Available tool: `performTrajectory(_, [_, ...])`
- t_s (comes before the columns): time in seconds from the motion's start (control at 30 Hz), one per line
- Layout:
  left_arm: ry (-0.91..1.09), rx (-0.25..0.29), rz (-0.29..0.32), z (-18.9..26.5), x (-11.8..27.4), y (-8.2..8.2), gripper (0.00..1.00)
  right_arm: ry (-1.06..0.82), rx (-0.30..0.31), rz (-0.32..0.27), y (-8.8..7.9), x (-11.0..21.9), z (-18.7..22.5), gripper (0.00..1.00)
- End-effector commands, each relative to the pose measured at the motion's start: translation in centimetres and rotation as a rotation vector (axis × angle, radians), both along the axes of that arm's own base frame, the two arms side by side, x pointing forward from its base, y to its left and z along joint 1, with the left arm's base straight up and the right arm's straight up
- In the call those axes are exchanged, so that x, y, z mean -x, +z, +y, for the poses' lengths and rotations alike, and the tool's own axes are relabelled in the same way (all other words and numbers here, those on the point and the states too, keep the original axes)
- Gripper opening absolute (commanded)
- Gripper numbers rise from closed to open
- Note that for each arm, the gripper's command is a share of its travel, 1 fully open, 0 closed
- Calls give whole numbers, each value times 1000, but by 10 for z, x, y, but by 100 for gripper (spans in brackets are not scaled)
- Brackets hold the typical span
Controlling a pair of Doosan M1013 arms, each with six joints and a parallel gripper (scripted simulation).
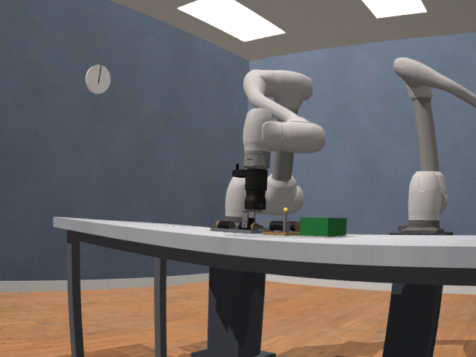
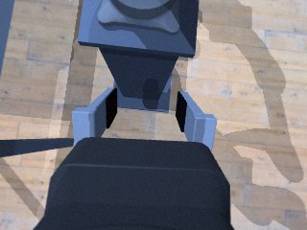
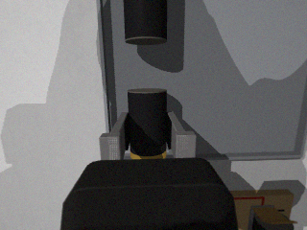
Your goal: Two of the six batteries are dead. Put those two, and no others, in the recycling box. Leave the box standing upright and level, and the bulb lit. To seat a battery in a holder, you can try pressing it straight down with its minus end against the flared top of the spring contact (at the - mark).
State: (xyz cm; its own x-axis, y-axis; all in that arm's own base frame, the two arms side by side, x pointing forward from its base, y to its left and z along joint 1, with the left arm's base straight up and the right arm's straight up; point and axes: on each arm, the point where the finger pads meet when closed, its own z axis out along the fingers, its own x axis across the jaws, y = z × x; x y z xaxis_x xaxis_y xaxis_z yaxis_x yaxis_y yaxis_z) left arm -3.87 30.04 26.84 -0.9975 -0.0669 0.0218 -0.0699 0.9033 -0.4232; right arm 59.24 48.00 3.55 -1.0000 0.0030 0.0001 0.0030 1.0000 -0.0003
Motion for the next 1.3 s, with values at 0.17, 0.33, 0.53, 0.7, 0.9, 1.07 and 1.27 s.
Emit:
performTrajectory(0.17, [0,-1,1,0,0,1,100,0,-2,-2,2,-1,1,57])
performTrajectory(0.33, [0,-1,1,0,0,1,100,0,-2,-2,2,-1,1,57])
performTrajectory(0.53, [0,-1,1,0,0,1,100,0,-2,-2,2,-1,1,57])
performTrajectory(0.7, [0,-1,1,0,0,1,100,0,-2,-2,5,-1,1,57])
performTrajectory(0.9, [0,-1,1,0,0,1,100,0,-2,-2,31,-1,1,57])
performTrajectory(1.07, [0,-1,1,0,0,1,100,1,-2,-2,42,-1,1,57])
performTrajectory(1.27, [0,-1,1,0,0,1,100,1,-2,-2,47,-1,1,57])
